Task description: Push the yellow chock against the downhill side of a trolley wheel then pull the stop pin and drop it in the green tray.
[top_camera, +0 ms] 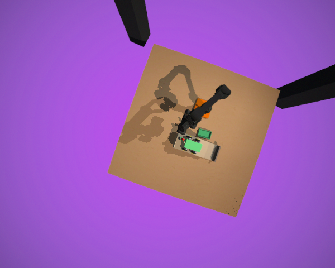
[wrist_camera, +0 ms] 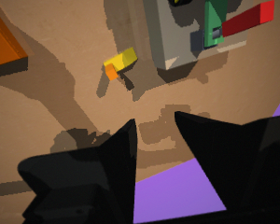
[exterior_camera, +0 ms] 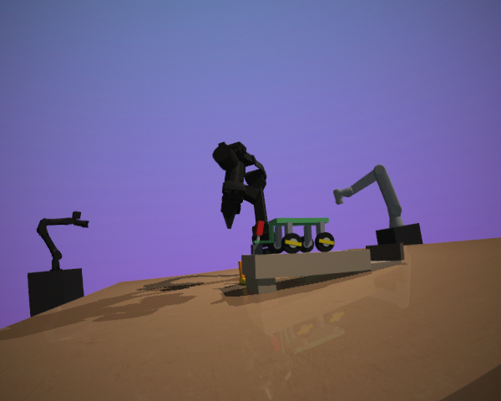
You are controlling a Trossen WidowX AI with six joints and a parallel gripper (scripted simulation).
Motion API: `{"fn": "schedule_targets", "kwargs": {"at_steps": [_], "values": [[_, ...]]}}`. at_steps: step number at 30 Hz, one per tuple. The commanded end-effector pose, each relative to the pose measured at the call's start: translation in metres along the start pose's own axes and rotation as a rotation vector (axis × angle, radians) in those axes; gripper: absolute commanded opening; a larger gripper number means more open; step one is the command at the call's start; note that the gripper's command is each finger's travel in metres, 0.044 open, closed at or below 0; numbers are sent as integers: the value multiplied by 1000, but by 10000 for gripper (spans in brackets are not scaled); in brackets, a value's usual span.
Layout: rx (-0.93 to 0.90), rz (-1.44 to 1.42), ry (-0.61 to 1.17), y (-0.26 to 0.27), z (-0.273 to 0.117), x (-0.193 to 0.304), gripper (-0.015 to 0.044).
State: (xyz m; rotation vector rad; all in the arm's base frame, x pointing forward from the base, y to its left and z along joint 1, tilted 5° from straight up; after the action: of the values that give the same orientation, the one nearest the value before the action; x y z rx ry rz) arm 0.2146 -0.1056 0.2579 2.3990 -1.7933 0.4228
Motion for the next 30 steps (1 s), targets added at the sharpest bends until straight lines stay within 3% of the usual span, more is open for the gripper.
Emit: {"fn": "schedule_targets", "kwargs": {"at_steps": [1, 5, 30], "values": [[-74, -171, -166, 5, 22, -4, 190], [-103, -277, -281, 9, 35, -6, 190], [-103, -277, -281, 16, 78, -18, 190]]}}
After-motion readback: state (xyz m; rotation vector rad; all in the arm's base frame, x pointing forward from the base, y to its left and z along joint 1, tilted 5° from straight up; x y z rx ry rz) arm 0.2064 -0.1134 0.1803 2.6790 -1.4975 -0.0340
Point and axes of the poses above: the point midway between the two fingers, 35 mm back from their tips, its own z axis out along the fingers, its own y axis across the jaws, x = y × z, the point moved 9 cm from there along -z, back along the fingers, and after that the axes turned 15 degrees about -z, right-handed, at the moved point
